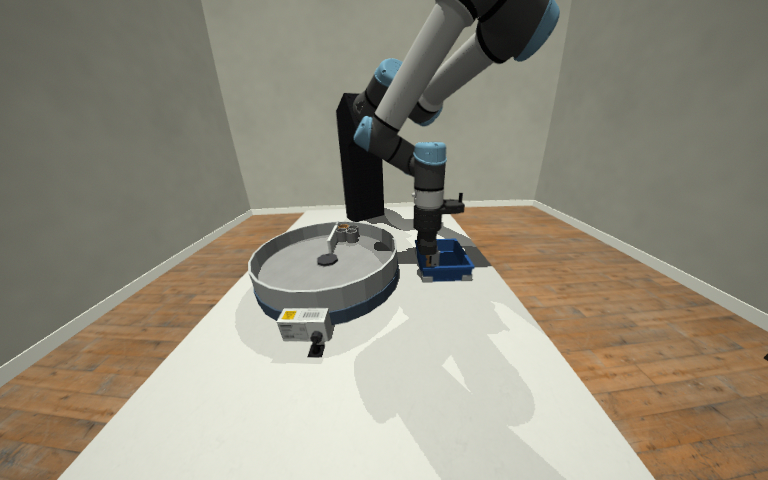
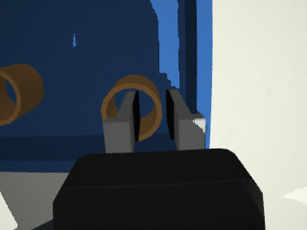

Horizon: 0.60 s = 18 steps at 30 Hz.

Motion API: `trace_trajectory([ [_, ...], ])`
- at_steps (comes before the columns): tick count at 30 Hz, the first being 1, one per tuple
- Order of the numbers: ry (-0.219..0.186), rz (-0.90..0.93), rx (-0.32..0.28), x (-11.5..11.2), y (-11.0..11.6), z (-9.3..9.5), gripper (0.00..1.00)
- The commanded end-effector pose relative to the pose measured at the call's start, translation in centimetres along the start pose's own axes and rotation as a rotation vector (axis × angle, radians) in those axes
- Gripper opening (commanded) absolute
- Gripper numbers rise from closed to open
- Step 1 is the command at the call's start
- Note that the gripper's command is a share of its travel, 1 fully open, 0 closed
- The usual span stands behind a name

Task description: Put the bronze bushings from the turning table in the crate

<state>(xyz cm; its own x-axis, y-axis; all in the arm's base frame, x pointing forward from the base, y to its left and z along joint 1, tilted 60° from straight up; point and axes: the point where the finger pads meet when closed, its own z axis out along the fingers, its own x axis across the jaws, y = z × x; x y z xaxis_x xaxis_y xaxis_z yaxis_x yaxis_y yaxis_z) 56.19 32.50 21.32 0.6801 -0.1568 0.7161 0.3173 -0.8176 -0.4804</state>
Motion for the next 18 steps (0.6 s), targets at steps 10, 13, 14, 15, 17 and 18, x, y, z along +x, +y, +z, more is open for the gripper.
trace_trajectory([
  [10, 0.001, 0.000, 0.000, 0.03, -0.01, -0.55, 0.47],
  [13, 0.001, 0.000, 0.000, 0.03, -0.01, -0.66, 0.47],
  [14, 0.001, 0.000, 0.000, 0.03, -0.01, -0.66, 0.47],
  [15, 0.001, 0.000, 0.000, 0.03, -0.01, -0.66, 0.47],
  [17, 0.001, 0.000, 0.000, 0.03, -0.01, -0.66, 0.47],
  [18, 0.001, 0.000, 0.000, 0.03, -0.01, -0.66, 0.47],
])
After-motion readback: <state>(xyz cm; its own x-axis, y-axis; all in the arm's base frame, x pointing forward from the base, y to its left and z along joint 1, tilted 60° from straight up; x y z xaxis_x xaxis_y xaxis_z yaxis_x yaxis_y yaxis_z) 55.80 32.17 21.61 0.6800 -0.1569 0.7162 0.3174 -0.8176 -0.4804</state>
